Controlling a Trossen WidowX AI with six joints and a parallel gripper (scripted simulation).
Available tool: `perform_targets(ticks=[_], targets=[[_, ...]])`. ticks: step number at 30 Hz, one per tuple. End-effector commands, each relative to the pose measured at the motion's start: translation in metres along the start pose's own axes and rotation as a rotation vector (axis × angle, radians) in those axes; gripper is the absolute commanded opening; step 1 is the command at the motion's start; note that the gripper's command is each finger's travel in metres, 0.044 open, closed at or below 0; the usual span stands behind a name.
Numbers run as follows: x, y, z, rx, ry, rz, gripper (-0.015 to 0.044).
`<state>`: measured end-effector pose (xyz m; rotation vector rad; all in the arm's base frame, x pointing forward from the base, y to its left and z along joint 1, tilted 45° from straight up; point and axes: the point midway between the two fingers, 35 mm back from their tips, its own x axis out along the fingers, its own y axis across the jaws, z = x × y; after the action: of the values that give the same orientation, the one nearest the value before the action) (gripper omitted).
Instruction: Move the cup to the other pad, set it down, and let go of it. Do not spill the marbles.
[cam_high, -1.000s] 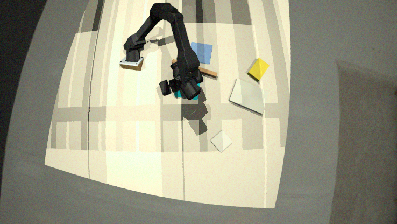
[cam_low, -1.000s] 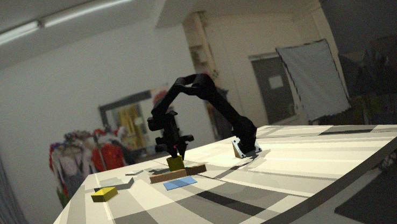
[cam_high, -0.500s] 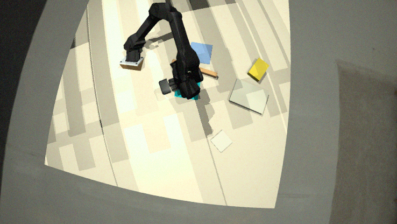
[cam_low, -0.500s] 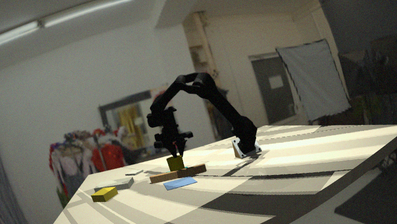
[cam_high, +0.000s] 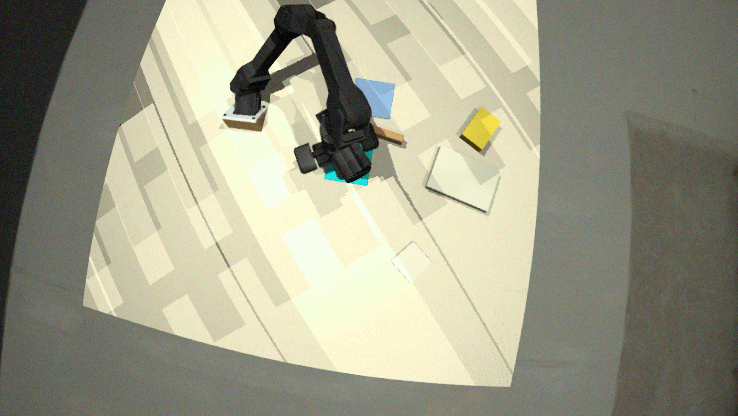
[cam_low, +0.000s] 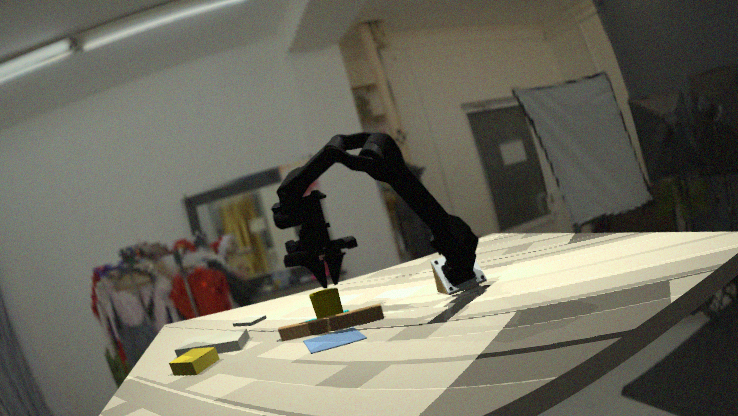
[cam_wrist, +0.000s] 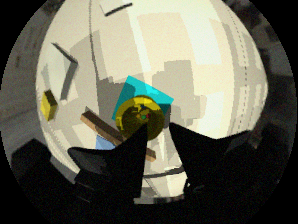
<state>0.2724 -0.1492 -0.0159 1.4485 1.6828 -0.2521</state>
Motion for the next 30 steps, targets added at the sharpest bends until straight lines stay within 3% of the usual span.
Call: perform_targets(ticks=[1, 8, 19, 30], targets=[[-0.007, 0.0, 0.001, -0.006, -0.007, -0.003, 0.0147], [-0.014, 0.0, -0.002, -0.005, -0.006, -0.002, 0.0147], [-0.013, 0.0, -0.001, 0.001, 0.0, 0.001, 0.0435], [-0.045, 0.001, -0.001, -0.001, -0.005, -0.002, 0.044]])
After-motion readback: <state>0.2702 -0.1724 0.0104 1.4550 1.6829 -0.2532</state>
